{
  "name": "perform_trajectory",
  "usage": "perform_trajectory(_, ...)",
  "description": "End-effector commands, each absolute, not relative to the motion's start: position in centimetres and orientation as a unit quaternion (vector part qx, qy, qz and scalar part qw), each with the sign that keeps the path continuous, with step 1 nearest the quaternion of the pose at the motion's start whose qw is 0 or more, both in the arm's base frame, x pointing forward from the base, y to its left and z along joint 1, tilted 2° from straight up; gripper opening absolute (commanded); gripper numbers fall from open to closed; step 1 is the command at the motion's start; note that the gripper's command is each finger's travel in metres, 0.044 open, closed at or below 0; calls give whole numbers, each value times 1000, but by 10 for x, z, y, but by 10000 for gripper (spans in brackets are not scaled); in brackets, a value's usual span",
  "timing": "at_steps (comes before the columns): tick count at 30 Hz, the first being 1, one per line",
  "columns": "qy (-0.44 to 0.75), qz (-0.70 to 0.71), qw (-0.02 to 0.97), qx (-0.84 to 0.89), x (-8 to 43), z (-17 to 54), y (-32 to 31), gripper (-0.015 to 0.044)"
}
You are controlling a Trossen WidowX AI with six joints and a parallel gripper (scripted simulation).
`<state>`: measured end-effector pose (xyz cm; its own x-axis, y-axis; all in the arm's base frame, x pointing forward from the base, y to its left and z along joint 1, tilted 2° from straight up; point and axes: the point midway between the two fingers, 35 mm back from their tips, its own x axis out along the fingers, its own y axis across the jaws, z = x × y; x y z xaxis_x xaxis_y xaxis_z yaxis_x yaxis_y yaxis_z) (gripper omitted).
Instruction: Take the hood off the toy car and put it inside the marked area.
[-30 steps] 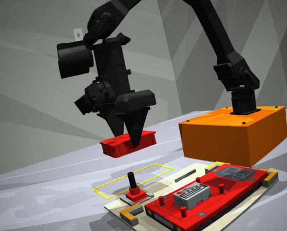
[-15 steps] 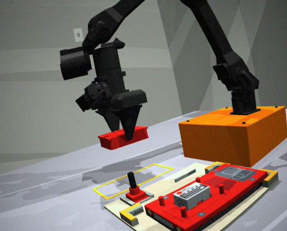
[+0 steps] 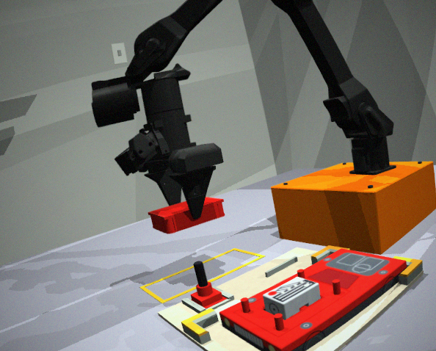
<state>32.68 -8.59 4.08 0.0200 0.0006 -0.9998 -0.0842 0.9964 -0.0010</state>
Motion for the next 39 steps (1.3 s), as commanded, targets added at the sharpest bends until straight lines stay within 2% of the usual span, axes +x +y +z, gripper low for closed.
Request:
perform_trajectory(1,703,31,710,-32,325,34,-86,0)
perform_trajectory(39,703,31,710,-32,326,-3,-86,0)
